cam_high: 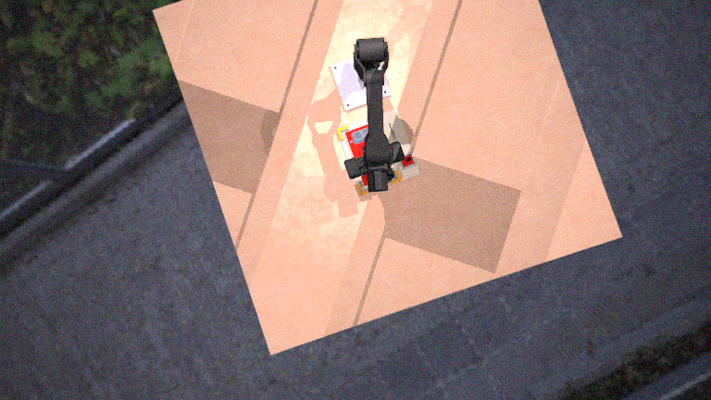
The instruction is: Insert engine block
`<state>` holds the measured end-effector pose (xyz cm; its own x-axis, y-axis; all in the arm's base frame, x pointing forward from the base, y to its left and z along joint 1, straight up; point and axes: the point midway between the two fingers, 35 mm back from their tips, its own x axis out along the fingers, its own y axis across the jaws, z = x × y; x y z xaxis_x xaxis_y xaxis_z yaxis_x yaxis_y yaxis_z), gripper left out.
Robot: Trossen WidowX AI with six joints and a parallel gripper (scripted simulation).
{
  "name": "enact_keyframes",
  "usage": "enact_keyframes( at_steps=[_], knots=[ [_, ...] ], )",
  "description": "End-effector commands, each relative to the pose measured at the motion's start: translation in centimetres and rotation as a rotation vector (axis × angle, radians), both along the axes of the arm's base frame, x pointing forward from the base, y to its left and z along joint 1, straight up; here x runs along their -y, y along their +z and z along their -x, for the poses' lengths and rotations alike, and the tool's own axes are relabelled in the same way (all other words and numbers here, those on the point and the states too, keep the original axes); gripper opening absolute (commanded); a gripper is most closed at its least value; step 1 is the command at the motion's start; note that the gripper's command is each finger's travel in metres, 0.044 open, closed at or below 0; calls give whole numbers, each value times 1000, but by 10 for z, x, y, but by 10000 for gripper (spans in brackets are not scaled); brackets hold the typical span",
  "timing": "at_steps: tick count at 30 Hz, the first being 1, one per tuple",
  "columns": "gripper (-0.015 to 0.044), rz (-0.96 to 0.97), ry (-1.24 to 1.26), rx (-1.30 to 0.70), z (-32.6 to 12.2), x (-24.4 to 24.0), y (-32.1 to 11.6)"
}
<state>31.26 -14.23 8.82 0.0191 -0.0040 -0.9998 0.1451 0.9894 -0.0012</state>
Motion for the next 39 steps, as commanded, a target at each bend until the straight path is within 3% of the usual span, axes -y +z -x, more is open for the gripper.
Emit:
enact_keyframes(
  at_steps=[1,39],
  knots=[
    [159,0,-14,0,0,0,-2],
    [159,0,-3,0,0,0,-9]
  ],
)
